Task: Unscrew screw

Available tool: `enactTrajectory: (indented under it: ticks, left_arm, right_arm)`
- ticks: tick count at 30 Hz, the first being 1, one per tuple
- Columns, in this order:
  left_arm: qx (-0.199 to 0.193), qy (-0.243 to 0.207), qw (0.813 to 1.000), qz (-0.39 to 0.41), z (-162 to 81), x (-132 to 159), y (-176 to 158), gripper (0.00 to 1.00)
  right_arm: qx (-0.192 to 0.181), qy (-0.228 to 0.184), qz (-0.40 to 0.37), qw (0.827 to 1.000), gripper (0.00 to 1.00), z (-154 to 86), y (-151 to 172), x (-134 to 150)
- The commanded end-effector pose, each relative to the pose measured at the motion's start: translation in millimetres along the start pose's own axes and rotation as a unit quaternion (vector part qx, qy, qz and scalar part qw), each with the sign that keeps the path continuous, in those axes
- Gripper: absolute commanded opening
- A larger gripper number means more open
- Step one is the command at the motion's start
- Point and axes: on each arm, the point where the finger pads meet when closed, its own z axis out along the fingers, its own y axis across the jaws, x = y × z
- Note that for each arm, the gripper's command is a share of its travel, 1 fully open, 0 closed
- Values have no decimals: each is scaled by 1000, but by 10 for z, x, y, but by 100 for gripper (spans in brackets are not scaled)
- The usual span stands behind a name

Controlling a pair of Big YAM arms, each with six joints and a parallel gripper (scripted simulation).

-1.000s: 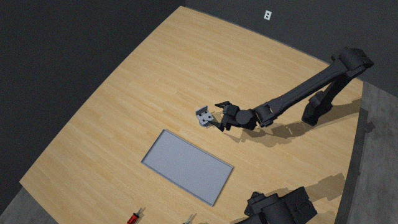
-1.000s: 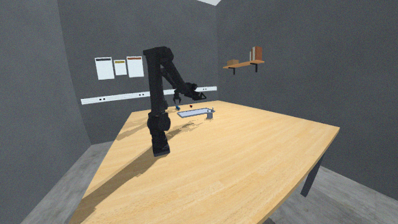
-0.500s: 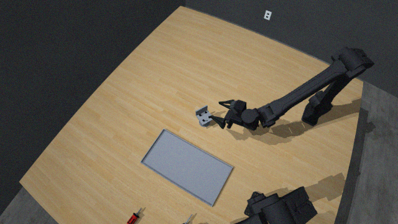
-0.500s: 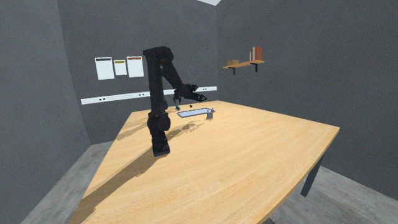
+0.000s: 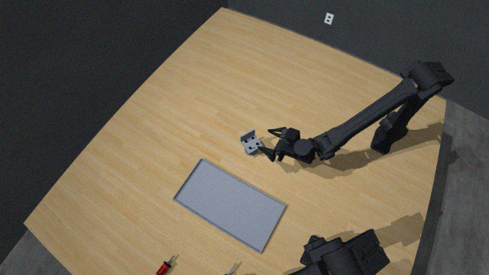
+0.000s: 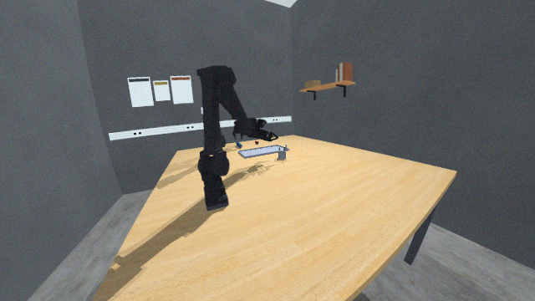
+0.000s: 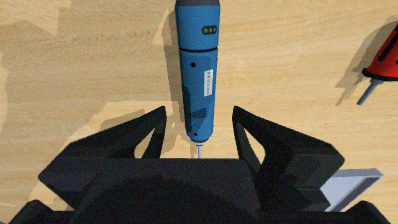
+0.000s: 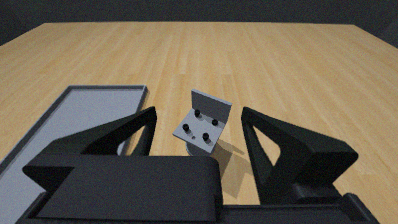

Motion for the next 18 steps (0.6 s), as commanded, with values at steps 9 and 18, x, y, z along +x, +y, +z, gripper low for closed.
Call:
enactTrajectory:
  ticks: [9, 18]
  left_arm:
    - [9, -14, 1000, -8, -111, -109, -57, 65]
    - [9, -14, 1000, -8, -111, -109, -57, 65]
  right_arm:
    - [6, -2, 7, 1000, 86, 115, -74, 250]
    - [6, -2, 6, 1000, 86, 140, -75, 348]
